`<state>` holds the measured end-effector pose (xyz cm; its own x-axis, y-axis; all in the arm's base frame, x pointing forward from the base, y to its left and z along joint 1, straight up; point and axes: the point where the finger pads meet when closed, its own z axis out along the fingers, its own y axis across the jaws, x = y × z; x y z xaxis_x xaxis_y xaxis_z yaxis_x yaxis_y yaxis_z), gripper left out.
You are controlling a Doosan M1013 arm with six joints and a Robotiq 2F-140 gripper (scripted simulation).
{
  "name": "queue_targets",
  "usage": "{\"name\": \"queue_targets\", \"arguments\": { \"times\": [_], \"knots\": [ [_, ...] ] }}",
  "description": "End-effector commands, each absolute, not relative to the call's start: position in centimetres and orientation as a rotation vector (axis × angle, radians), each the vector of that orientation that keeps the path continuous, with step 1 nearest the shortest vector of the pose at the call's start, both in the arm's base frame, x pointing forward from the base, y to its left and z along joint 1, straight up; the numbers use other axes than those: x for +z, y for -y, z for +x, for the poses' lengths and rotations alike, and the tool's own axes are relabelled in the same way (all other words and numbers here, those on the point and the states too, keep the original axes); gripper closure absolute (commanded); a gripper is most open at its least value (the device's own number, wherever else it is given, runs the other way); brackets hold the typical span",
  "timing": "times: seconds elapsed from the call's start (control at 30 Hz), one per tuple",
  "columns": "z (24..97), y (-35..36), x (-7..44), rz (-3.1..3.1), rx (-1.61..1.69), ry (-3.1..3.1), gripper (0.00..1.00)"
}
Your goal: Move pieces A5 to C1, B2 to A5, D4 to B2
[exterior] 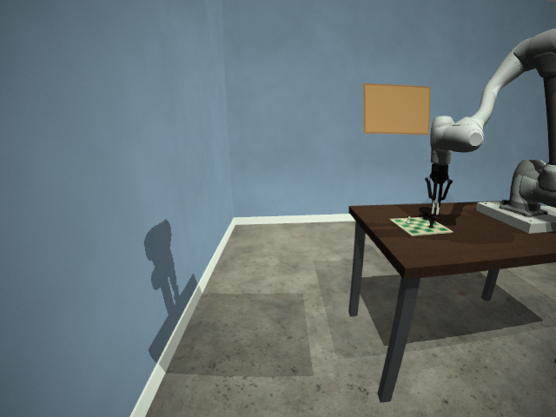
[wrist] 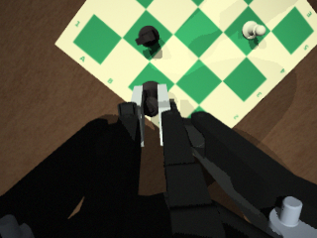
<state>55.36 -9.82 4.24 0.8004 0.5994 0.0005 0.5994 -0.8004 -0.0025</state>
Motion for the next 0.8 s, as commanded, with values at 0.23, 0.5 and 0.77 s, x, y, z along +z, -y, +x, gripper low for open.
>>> {"name": "queue_targets", "arguments": {
  "times": [0.23,0.5,0.77],
  "knots": [
    [55.4,9.8,1.8,-2.978,0.0,0.992,1.0],
    [55.4,9.8,1.5,-2.978,0.0,0.992,1.0],
    [55.4,9.8,1.5,-2.978,0.0,0.992,1.0]
  ]
}}
